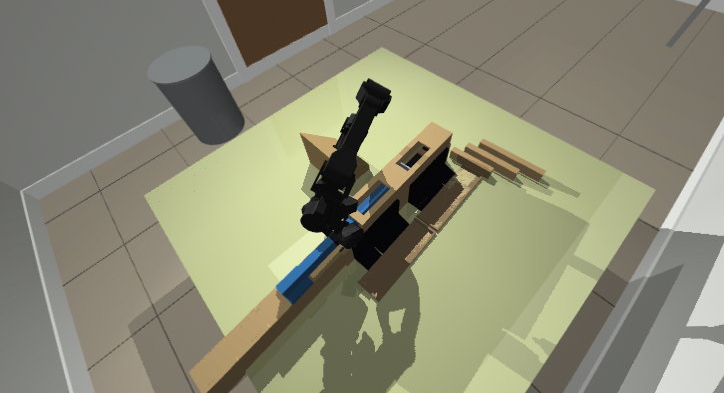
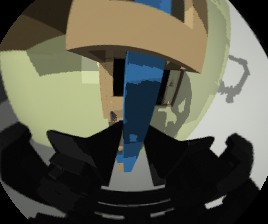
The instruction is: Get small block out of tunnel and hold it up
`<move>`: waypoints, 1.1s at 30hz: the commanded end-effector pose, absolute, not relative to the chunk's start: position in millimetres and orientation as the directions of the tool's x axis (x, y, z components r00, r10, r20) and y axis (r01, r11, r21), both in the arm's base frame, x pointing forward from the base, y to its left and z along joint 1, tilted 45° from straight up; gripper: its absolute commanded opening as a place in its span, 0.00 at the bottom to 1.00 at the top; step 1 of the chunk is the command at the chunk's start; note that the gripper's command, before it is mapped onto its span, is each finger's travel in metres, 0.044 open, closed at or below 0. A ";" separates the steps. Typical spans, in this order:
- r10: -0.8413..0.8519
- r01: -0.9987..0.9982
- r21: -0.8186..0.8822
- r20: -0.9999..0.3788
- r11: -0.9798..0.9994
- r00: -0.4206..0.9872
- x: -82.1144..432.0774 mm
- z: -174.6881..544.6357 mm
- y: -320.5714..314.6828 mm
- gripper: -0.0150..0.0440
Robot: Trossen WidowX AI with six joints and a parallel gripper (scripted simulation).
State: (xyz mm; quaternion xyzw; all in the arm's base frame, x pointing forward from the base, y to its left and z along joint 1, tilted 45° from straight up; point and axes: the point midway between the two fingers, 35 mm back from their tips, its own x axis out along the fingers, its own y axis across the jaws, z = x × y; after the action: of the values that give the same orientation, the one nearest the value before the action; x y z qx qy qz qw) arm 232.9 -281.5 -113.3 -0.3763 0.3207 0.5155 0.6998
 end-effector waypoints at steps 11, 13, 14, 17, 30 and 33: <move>0.500 -0.960 -0.201 -0.822 0.192 0.272 237.3 -90.5 -246.8 0.25; 0.475 -0.962 -0.198 -0.839 0.188 0.265 233.3 -94.8 -259.5 0.34; 0.475 -0.962 -0.198 -0.839 0.188 0.265 233.3 -94.8 -259.5 0.39; 0.475 -0.962 -0.198 -0.839 0.188 0.265 233.3 -94.8 -259.5 0.52; 0.488 -0.961 -0.200 -0.830 0.190 0.269 232.1 -78.0 -282.1 1.00; 0.492 -0.961 -0.201 -0.828 0.190 0.270 232.4 -90.9 -303.2 1.00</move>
State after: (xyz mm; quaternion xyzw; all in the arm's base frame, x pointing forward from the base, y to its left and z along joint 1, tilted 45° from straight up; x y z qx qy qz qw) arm 234.8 -290.5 -76.4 -0.3788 0.3155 0.5125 0.7031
